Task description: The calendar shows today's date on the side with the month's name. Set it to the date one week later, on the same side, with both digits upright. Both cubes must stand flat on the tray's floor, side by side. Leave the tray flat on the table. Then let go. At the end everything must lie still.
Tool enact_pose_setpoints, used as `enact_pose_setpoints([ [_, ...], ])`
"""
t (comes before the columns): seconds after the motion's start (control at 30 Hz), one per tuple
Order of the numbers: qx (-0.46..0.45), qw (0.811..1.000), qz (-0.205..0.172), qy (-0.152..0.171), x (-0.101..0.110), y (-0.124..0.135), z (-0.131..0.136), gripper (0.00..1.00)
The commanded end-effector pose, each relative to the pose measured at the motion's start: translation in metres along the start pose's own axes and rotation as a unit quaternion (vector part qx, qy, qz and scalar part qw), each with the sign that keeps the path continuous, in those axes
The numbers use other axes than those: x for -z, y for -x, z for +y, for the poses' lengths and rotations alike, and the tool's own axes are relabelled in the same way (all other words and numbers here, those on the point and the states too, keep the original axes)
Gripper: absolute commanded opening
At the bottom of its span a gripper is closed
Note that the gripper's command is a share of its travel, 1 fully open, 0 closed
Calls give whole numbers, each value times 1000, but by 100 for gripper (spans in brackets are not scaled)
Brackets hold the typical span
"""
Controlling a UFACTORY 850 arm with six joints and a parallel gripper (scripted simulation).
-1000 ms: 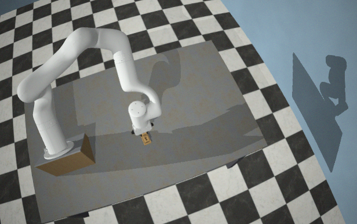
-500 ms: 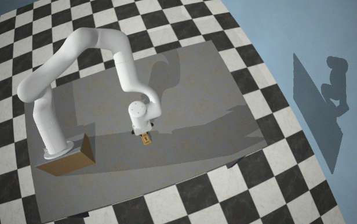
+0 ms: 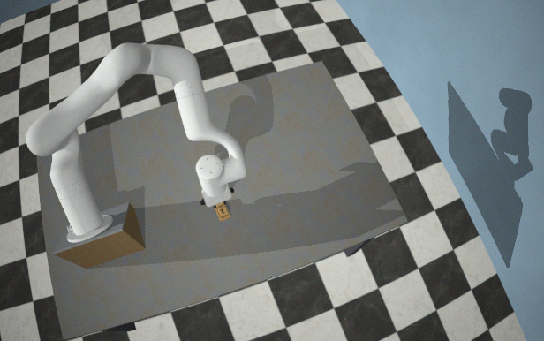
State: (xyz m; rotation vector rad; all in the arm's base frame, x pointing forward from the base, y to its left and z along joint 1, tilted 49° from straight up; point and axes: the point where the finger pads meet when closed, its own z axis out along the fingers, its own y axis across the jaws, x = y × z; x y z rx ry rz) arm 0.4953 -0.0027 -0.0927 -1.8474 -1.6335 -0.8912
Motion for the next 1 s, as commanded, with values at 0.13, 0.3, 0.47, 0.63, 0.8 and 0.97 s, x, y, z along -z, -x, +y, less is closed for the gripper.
enact_pose_setpoints([
  [0.13, 0, 1000, 0, 1, -7, 0, 1, 29],
  [0.3, 0, 1000, 0, 1, -10, 0, 1, 29],
  [0.47, 0, 1000, 0, 1, -13, 0, 1, 29],
  [0.63, 0, 1000, 0, 1, -16, 0, 1, 29],
  [0.8, 0, 1000, 0, 1, -17, 0, 1, 29],
  [0.97, 0, 1000, 0, 1, -17, 0, 1, 29],
])
